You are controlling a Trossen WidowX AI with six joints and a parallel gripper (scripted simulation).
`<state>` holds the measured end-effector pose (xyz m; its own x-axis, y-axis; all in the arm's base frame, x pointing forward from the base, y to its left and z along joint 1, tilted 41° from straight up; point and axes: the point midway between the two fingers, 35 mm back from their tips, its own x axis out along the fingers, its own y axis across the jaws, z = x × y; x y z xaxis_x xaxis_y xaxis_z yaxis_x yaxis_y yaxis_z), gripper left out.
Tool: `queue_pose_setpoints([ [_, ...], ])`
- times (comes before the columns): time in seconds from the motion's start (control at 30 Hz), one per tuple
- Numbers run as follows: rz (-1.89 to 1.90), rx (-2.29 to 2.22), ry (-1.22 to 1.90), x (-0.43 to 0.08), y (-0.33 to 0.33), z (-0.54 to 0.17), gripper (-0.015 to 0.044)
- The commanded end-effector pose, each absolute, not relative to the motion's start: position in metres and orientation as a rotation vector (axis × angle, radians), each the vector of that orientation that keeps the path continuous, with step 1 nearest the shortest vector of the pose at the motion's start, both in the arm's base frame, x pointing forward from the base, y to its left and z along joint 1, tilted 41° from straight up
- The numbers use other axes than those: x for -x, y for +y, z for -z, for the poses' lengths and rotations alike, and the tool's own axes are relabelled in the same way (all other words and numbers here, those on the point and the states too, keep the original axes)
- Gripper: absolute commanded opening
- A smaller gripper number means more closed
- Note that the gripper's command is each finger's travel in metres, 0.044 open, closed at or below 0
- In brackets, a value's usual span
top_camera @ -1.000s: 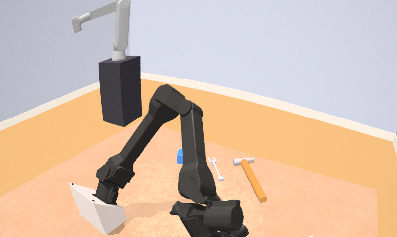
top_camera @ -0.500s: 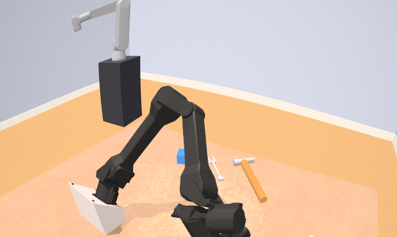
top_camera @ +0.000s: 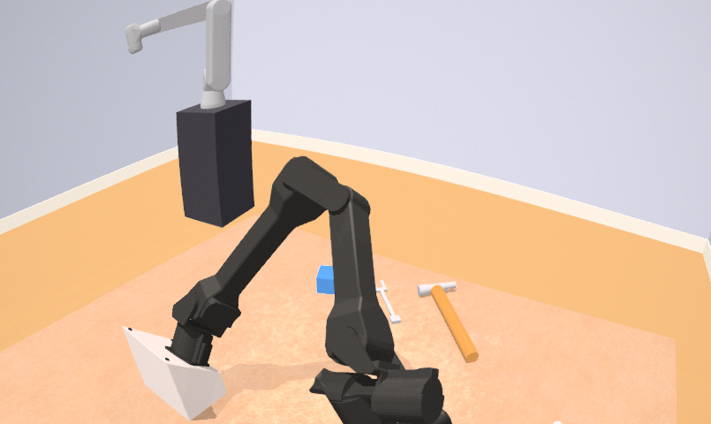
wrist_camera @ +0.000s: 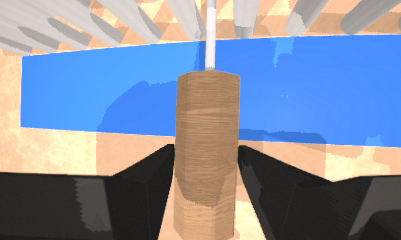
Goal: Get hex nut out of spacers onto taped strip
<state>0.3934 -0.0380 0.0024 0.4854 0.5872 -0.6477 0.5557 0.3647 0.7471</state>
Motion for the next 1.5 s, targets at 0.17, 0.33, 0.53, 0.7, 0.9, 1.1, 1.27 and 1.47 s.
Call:
queue_pose_setpoints([
  [0.17, -0.033, -1.276, 1.148, -0.398, -0.041, -0.001, 0.0],
  [0.33, -0.033, -1.276, 1.148, -0.399, -0.041, 0.001, 0.0],
  [0.53, -0.032, -1.277, 1.148, -0.4, -0.038, 0.005, 0.0],
  [0.7, -0.03, -1.278, 1.148, -0.4, -0.035, 0.009, 0.0],
  [0.9, -0.028, -1.279, 1.148, -0.401, -0.033, 0.013, 0.0],
  [1.1, -0.028, -1.279, 1.148, -0.4, -0.031, 0.015, 0.0],
  [1.27, -0.029, -1.279, 1.148, -0.399, -0.03, 0.014, 0.0],
  [1.47, -0.029, -1.279, 1.148, -0.396, -0.028, 0.013, 0.0],
])
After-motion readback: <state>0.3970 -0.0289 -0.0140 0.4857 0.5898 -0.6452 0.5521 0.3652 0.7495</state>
